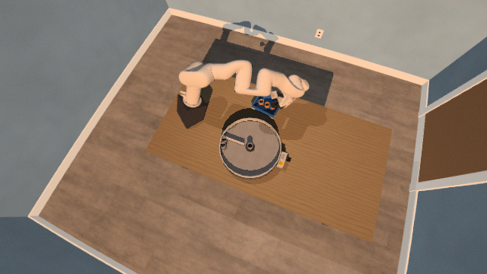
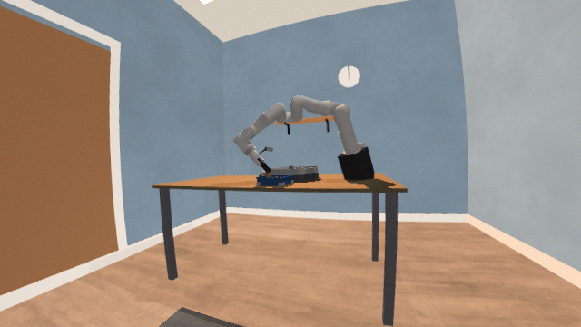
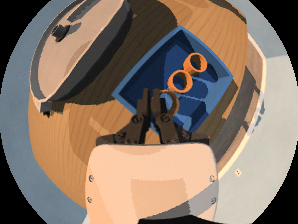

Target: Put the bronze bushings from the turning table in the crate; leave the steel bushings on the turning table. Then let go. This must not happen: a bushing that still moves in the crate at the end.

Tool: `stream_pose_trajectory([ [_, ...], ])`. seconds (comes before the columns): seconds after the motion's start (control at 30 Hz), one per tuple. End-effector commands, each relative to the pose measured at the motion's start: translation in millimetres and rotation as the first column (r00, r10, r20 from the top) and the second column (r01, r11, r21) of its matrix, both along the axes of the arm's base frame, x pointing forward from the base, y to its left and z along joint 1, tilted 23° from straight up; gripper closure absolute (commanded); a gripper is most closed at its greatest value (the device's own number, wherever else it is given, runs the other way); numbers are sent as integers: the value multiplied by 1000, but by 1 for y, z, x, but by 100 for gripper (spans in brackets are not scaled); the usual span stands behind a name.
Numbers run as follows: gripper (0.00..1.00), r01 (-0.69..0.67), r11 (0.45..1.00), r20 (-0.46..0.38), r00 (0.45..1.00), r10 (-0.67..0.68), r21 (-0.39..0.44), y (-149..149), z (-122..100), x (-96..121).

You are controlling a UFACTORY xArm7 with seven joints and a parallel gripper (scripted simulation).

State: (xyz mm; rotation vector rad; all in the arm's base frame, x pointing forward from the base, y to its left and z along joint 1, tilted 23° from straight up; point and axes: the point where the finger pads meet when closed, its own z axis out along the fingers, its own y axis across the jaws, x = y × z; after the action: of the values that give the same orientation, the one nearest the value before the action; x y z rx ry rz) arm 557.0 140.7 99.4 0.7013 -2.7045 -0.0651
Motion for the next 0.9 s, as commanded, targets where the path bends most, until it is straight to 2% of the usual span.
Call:
stream_pose_trajectory([
  [0.0, 100, 1, 1000, 4, 1000, -1, 1, 1, -2, 3],
  [0.4, 100, 1, 1000, 4, 1000, -1, 1, 6, -18, 7],
  [0.87, 100, 1, 1000, 4, 1000, -1, 1, 7, -20, 8],
])
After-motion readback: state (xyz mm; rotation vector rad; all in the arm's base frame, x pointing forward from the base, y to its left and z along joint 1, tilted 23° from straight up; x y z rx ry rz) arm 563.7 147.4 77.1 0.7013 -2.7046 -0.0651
